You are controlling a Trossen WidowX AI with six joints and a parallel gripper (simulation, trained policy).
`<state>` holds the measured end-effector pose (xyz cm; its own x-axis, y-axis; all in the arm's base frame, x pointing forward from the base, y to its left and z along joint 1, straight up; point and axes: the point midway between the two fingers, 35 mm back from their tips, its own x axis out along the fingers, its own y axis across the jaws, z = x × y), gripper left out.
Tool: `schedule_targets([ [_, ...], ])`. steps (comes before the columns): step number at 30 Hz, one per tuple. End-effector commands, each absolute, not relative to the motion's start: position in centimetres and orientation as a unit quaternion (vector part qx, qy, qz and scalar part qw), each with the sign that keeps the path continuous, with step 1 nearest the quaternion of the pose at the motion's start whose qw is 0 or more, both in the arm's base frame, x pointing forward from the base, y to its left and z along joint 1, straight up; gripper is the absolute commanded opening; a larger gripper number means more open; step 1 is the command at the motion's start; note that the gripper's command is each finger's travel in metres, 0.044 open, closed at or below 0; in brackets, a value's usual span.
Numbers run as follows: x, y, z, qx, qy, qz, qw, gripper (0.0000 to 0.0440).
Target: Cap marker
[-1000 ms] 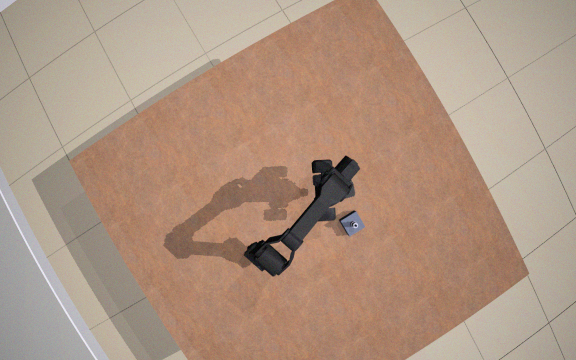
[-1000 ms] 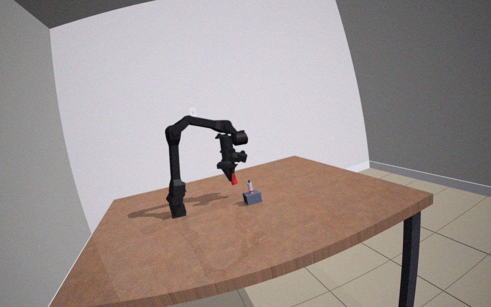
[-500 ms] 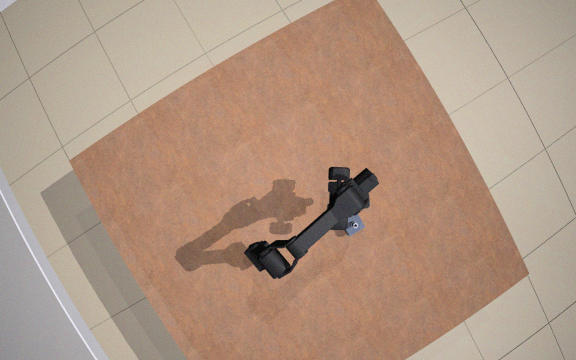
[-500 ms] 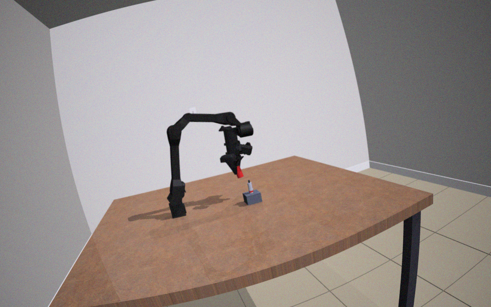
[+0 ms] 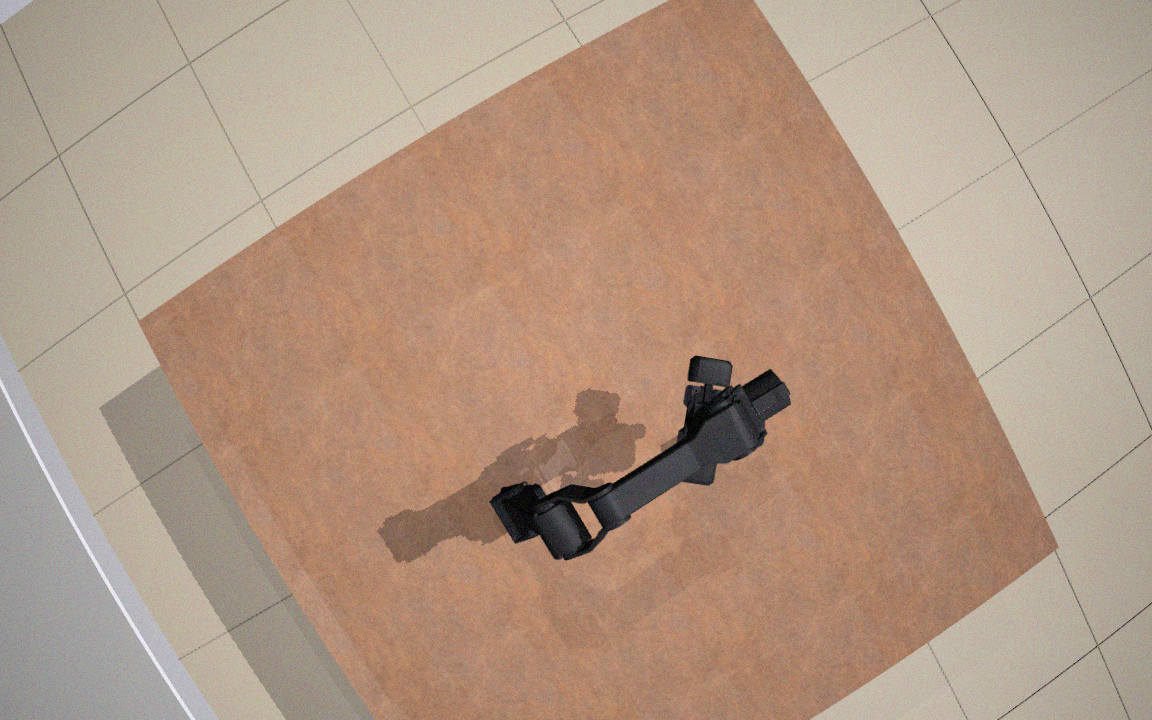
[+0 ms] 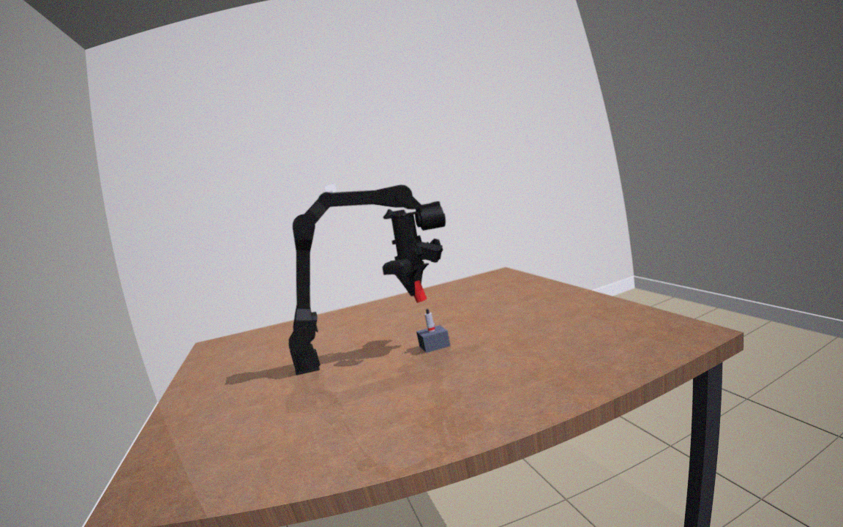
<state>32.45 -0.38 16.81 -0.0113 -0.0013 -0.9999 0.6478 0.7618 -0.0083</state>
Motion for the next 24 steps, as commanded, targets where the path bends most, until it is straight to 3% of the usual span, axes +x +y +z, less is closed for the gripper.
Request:
schedule_targets([
  [1, 32.7, -2.1, 17.2, 0.254, 0.664, -0.256, 0.655, 0.0007],
  [24, 32.3, -6.9, 16.0, 0.296, 0.669, -0.293, 0.616, 0.0000],
])
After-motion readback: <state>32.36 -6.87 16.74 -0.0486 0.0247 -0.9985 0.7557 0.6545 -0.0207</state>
